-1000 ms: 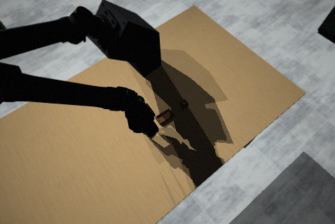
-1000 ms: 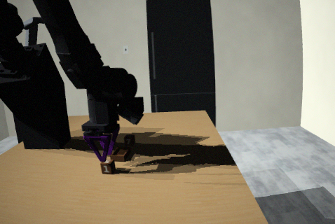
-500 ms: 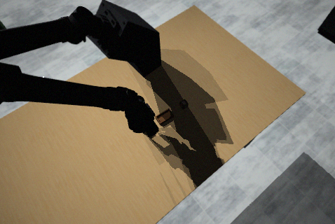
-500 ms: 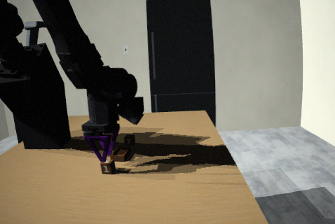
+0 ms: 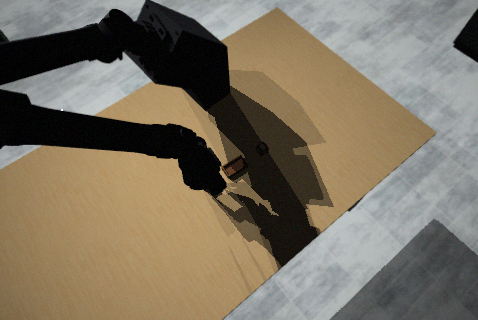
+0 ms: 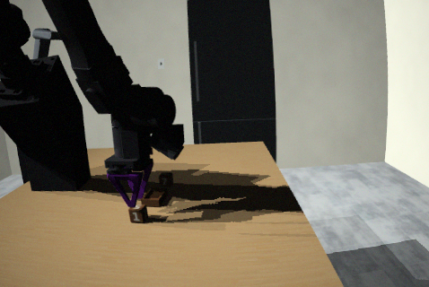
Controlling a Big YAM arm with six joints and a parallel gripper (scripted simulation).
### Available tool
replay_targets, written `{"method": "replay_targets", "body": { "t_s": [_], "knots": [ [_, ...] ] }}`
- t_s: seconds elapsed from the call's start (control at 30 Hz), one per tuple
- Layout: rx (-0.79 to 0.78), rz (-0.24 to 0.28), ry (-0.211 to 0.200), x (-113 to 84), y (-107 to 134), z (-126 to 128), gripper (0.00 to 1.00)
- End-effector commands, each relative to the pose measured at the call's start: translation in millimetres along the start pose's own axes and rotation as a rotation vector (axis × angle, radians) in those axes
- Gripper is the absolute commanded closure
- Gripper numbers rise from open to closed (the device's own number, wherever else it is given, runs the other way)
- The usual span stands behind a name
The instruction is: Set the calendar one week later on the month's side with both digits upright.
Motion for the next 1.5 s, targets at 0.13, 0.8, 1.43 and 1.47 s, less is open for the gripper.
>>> {"method": "replay_targets", "body": {
  "t_s": [0.13,0.8,1.43,1.47],
  "knots": [
    [-0.001,-0.016,0.008,1.3,-6.0,-2.4,0.55],
    [-0.017,-0.007,-0.001,-1.2,-5.6,-0.1,0.55],
    [-0.017,-0.007,-0.001,-1.2,-5.6,-0.1,0.55],
    [-0.017,-0.007,-0.001,-1.2,-5.6,-0.1,0.55]
  ]
}}
Point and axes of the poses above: the point where the finger pads meet when closed, its own x axis out along the fingers, its own z axis across the jaws, y = z × x, the point moved 5 cm from there along -x, back along the fingers, and after that the axes turned 15 degrees about -x, right-handed, at the moved point
